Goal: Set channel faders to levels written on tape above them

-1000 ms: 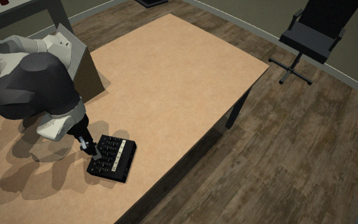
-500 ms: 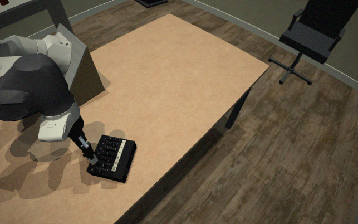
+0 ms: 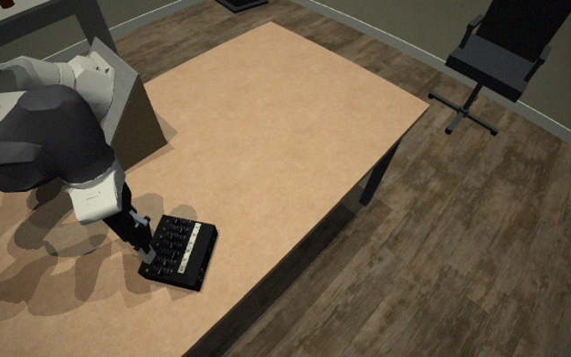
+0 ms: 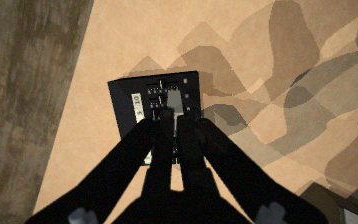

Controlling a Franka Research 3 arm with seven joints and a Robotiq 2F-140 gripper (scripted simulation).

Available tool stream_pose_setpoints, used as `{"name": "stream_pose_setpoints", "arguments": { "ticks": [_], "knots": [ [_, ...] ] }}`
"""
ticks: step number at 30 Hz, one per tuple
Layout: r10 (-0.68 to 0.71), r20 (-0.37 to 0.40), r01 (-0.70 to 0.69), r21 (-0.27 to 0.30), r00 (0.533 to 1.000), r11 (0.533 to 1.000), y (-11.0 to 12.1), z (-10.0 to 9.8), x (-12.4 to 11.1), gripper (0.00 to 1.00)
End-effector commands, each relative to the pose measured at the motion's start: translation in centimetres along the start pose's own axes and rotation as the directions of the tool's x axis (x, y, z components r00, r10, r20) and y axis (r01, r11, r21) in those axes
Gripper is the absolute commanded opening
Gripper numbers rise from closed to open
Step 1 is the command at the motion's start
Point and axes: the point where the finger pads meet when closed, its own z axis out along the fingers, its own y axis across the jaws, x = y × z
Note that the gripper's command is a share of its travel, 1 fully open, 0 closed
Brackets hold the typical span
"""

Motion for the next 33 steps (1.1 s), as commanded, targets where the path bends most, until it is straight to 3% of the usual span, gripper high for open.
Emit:
{"name": "stream_pose_setpoints", "arguments": {
  "ticks": [1, 9, 11, 12, 26, 28, 29, 33],
  "knots": [
    [-0.274, 0.03, 0.274, 0.012, 0.961, 0.962, -0.24, -0.12, -0.08, 0.0],
    [-0.46, 0.034, 0.459, 0.027, 0.887, 0.888, -0.24, -0.12, -0.08, 0.0],
    [-0.46, 0.034, 0.459, 0.027, 0.887, 0.888, -0.24, -0.12, -0.08, 0.0],
    [-0.518, 0.035, 0.518, 0.032, 0.854, 0.855, -0.24, -0.12, -0.08, 0.0],
    [-0.776, 0.043, 0.774, 0.055, 0.629, 0.631, -0.24, -0.05, -0.08, 0.0],
    [-0.776, 0.043, 0.774, 0.055, 0.629, 0.631, -0.24, -0.05, -0.08, 0.0],
    [-0.816, 0.045, 0.813, 0.059, 0.577, 0.579, -0.24, -0.03, -0.09, 0.0],
    [-0.866, 0.05, 0.864, 0.066, 0.497, 0.5, -0.22, 0.09, -0.1, 0.0]
  ]
}}
